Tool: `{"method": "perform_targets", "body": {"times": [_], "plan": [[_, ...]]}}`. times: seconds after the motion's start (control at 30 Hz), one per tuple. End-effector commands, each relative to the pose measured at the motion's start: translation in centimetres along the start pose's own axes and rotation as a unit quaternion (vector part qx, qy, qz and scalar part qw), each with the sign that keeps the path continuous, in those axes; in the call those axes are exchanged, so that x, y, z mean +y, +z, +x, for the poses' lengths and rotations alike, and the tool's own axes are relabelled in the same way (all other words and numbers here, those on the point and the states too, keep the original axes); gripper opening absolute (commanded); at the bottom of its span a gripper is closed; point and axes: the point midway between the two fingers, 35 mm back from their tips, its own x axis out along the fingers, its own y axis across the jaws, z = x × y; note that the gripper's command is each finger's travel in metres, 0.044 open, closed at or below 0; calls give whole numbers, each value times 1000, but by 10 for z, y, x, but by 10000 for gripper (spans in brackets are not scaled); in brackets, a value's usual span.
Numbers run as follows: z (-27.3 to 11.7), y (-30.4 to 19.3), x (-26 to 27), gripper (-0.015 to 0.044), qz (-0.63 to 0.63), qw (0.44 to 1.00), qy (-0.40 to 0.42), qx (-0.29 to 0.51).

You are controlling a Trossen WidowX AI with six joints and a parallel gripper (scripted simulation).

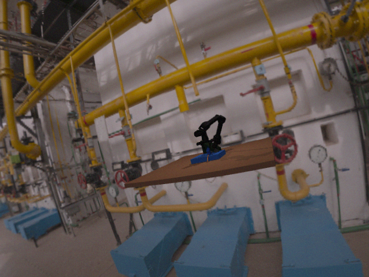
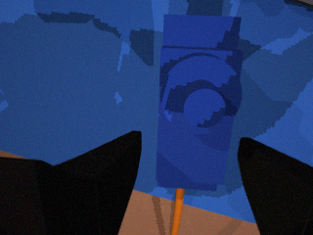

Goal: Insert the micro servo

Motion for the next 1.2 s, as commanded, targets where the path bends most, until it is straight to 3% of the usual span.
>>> {"method": "perform_targets", "body": {"times": [0.0,0.17,0.3,0.47,1.17], "plan": [[0,-1,0,125,1,1000,-2,2],[0,-1,0,92,1,1000,-2,2],[-7,-1,0,0,1,1000,-2,2],[-29,3,-3,0,2,1000,-2,2],[-29,22,1,0,2,1000,-1,1]]}}
